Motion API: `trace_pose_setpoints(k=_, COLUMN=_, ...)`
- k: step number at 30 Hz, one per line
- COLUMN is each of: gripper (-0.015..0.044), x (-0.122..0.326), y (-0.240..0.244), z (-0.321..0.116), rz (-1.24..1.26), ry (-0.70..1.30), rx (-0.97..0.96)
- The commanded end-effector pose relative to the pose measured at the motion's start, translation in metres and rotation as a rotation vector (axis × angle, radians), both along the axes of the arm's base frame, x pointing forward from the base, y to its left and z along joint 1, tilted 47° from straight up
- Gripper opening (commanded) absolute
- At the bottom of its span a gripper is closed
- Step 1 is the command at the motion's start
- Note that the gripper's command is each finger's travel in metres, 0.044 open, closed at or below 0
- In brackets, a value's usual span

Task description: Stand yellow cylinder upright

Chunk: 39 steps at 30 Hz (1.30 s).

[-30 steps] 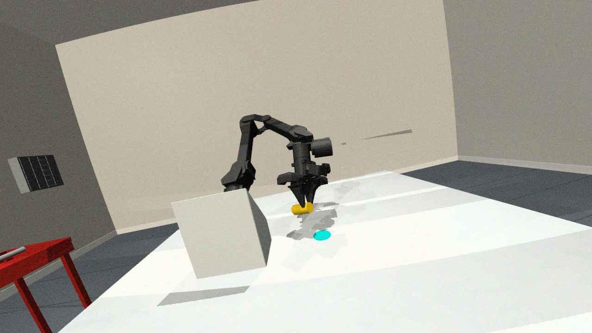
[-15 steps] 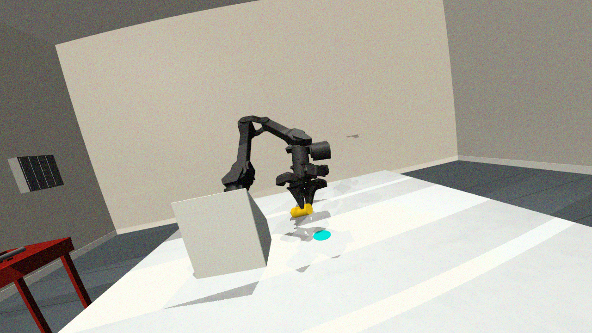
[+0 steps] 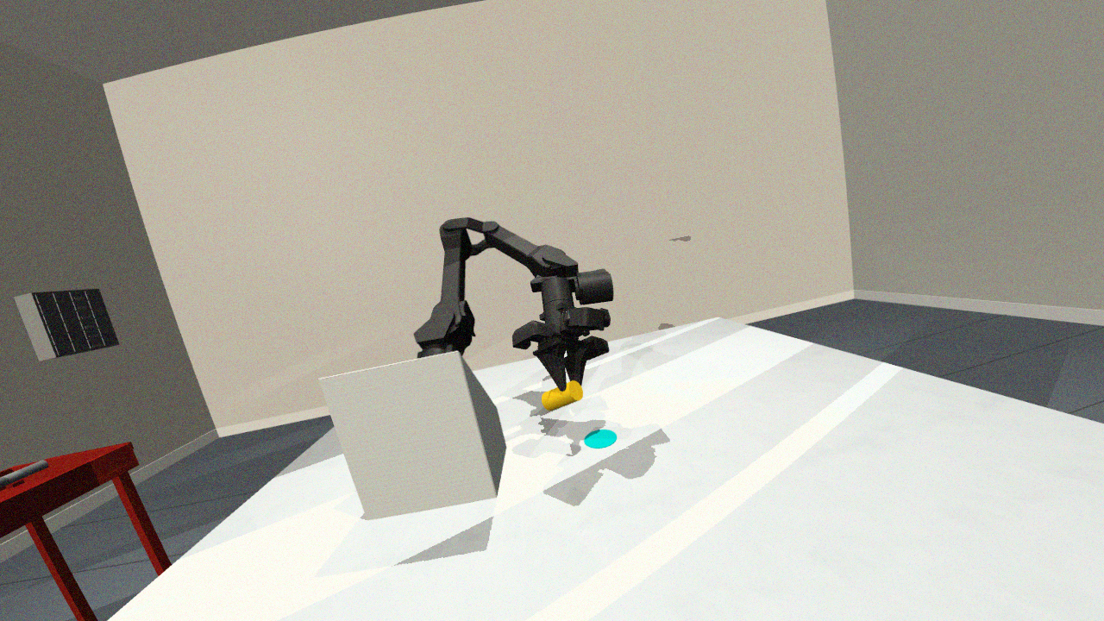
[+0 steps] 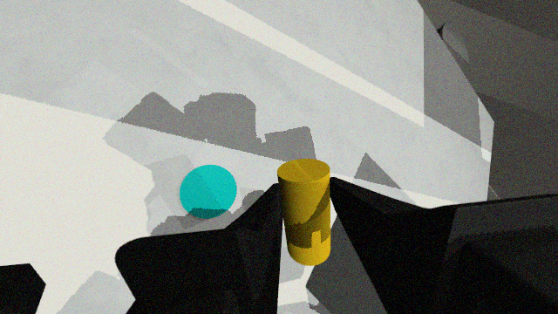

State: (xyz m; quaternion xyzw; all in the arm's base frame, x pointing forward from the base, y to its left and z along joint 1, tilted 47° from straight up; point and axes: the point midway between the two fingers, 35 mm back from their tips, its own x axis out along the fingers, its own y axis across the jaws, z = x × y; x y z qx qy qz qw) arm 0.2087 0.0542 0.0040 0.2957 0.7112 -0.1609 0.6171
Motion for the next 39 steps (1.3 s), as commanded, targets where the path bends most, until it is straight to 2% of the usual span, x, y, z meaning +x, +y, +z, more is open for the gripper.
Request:
trace_pose_setpoints(k=1, gripper=0.0105, x=-0.0005, y=-0.0007, z=-0.0002, rz=-0.009, ry=-0.014, rx=-0.027)
trace_pose_setpoints(k=39, gripper=0.0105, x=-0.0009, y=-0.0022, z=-0.0021, rz=-0.07, ry=-0.158, rx=-0.23)
